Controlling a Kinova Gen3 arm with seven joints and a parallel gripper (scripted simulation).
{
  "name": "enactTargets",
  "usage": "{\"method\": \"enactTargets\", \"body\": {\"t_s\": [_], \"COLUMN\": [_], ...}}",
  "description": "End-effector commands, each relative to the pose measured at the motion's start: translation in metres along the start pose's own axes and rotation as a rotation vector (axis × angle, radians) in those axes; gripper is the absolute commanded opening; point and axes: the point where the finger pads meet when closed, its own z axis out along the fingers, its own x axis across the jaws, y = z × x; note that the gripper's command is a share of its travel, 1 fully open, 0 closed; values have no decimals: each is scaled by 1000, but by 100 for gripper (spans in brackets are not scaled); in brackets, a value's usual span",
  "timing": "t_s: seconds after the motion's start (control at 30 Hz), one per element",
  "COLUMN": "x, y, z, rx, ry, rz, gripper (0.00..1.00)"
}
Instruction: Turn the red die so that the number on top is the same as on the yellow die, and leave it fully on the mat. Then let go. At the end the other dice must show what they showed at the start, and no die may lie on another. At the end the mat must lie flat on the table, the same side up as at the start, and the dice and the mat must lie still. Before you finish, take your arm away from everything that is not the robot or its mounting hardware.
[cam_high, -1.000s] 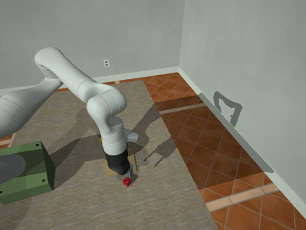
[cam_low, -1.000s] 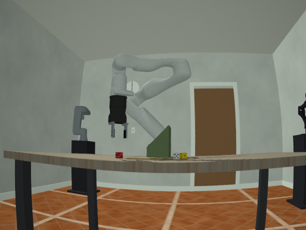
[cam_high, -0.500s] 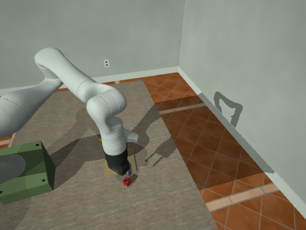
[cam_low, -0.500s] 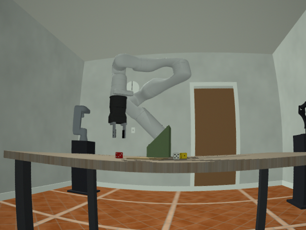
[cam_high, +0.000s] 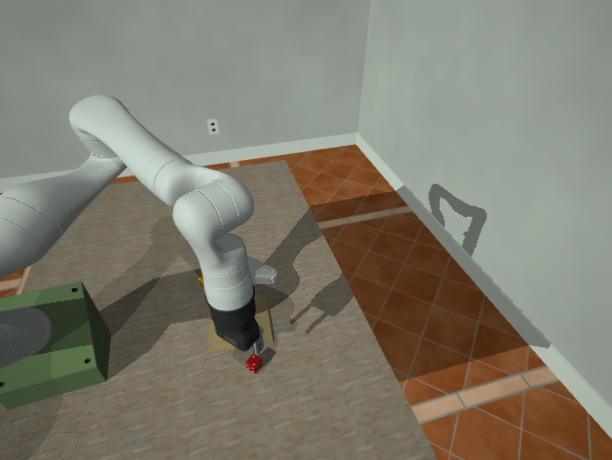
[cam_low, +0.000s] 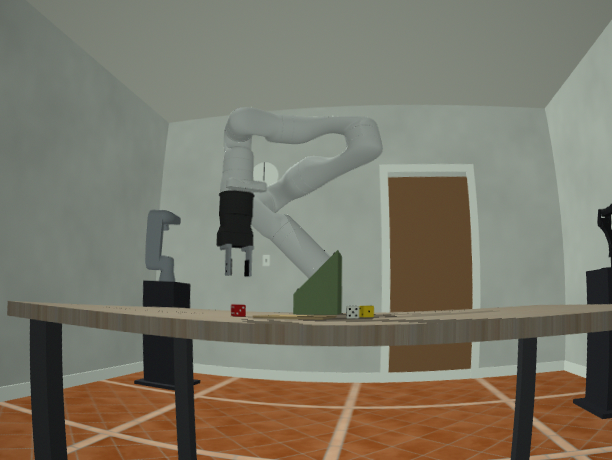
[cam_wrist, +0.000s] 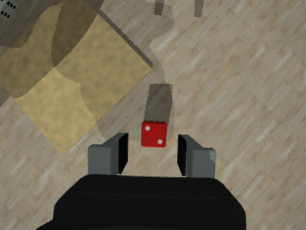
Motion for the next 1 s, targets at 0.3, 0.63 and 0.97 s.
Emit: {"method": "enactTargets", "body": {"t_s": [0.3, 0.63, 0.97], "x": [1, 1, 0], "y": [-1, -1, -1], "z": [1, 1, 8], "rx": [3, 3, 3], "ry": [2, 2, 2], "rz": [11, 11, 12], "gripper": [79, 79, 79]}}
